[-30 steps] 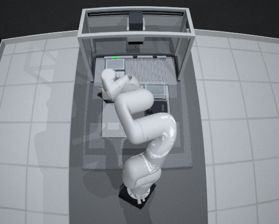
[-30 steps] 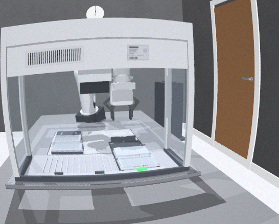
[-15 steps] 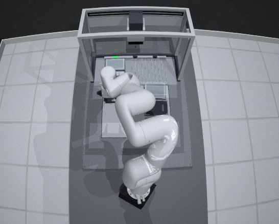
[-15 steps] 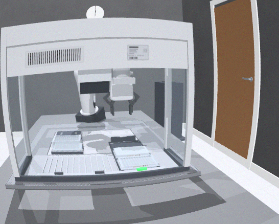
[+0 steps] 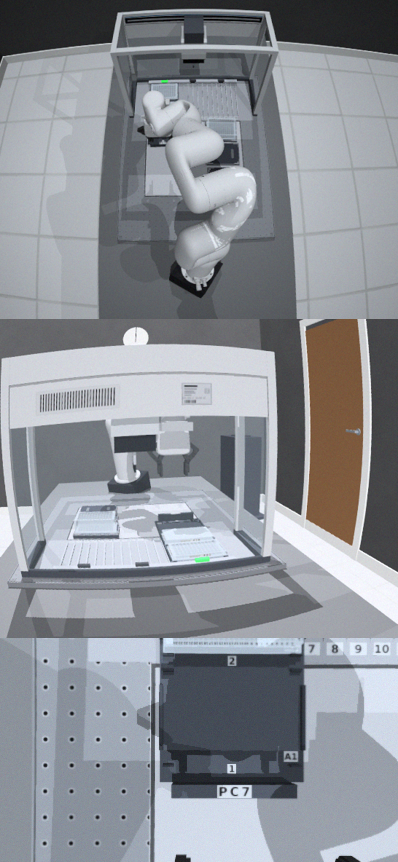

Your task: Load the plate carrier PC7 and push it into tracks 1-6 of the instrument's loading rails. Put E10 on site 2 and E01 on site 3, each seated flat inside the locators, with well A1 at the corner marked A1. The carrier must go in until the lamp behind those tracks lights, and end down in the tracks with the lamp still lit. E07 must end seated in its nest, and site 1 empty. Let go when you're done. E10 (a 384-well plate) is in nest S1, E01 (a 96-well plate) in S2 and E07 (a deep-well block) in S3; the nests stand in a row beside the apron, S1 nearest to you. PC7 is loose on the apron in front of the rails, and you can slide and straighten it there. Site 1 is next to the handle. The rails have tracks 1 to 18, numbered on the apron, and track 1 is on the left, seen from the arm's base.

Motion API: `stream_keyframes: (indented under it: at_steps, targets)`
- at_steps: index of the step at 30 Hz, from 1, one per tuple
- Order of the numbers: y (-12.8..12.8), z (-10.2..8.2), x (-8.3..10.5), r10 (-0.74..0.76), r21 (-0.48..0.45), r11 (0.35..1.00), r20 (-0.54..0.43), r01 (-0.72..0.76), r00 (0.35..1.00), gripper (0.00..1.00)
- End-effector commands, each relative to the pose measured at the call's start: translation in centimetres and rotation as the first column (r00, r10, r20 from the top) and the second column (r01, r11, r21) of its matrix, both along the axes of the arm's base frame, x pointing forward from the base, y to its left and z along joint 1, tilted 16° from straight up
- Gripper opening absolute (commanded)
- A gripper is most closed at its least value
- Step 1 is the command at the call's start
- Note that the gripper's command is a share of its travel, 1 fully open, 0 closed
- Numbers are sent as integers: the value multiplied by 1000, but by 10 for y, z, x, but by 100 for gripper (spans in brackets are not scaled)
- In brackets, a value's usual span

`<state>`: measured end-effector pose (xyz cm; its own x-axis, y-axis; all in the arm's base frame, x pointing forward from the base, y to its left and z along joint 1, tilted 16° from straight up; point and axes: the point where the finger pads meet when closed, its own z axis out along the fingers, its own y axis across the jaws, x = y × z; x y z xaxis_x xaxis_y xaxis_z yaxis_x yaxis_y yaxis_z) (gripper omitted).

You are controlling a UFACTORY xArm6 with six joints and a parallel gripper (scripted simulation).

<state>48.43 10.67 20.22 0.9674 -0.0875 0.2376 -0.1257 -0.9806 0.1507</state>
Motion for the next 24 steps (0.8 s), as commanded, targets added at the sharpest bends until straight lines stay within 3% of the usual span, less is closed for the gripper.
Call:
stream_keyframes:
  at_steps: [1,10,24]
  targets:
    - [2,12,-2,0,1,1000,4,0,1000,82]
    - [4,23,-4,0,1,1000,4,0,1000,82]
    - [4,24,-4,0,1,1000,4,0,1000,82]
